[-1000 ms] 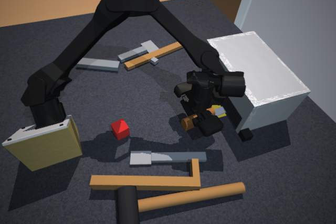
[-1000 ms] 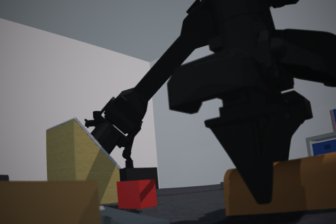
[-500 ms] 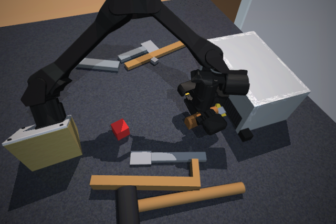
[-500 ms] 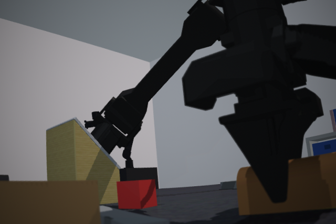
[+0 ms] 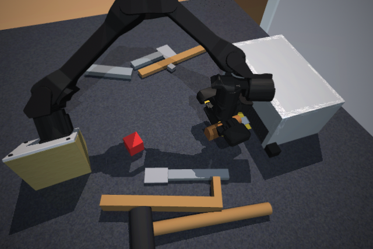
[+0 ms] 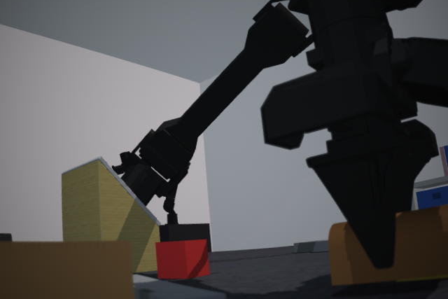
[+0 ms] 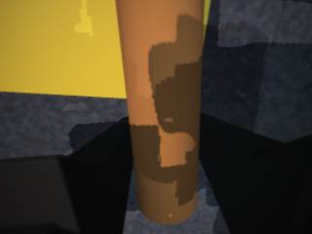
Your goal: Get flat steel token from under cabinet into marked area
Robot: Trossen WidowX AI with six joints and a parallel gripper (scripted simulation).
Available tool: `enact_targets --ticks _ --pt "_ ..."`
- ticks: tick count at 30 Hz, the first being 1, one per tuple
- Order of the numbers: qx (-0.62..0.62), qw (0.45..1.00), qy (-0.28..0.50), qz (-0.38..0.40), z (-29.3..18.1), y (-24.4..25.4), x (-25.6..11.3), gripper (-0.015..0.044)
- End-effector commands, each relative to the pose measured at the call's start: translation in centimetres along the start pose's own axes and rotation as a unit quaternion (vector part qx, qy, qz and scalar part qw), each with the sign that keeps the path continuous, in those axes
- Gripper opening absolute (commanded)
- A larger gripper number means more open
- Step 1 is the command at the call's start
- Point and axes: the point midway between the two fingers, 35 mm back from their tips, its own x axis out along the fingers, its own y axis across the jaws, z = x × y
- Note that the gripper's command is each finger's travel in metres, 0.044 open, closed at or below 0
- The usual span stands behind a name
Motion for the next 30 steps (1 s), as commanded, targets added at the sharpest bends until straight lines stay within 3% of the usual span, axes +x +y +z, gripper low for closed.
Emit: enact_targets --ticks 1,30 --pt "-0.003 1.000 0.001 0.001 0.0 0.9 0.1 0.0000" --pt "-0.003 1.000 0.001 0.002 0.0 3.0 0.1 0.0000"
